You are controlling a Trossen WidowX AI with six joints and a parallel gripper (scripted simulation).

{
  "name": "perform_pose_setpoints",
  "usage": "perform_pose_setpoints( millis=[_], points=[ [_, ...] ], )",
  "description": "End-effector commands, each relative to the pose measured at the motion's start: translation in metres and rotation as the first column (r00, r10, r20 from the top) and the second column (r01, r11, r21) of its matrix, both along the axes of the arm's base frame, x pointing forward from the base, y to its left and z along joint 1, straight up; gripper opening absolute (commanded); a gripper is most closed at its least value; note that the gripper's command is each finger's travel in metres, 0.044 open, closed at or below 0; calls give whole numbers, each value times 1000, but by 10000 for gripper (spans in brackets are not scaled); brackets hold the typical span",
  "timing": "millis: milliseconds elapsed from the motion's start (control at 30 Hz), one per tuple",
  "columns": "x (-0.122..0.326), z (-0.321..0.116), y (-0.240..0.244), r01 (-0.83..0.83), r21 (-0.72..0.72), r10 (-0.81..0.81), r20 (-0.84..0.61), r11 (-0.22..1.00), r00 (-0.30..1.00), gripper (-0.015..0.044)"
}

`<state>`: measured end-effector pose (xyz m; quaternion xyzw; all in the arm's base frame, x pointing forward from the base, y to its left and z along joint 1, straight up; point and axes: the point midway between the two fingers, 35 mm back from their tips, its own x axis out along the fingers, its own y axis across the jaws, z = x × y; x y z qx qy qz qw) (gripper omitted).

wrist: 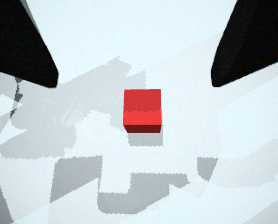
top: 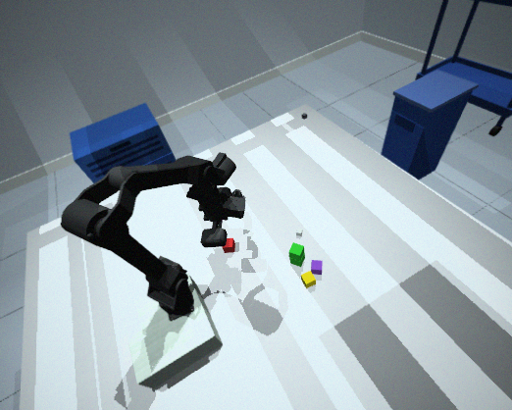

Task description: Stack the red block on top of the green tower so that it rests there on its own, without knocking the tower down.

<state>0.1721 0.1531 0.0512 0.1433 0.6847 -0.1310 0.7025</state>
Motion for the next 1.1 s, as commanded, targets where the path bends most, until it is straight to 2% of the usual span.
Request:
perform_pose_setpoints(
  millis=[0, 333, 1067],
  points=[
    [-3, 1, 5, -11, 2, 11, -13, 1000, 1000, 440],
    [-2, -45, 5, -11, 2, 11, -13, 1000, 1000, 440],
    [-3, -71, 6, -11, 2, 11, -13, 1000, 1000, 440]
  ],
)
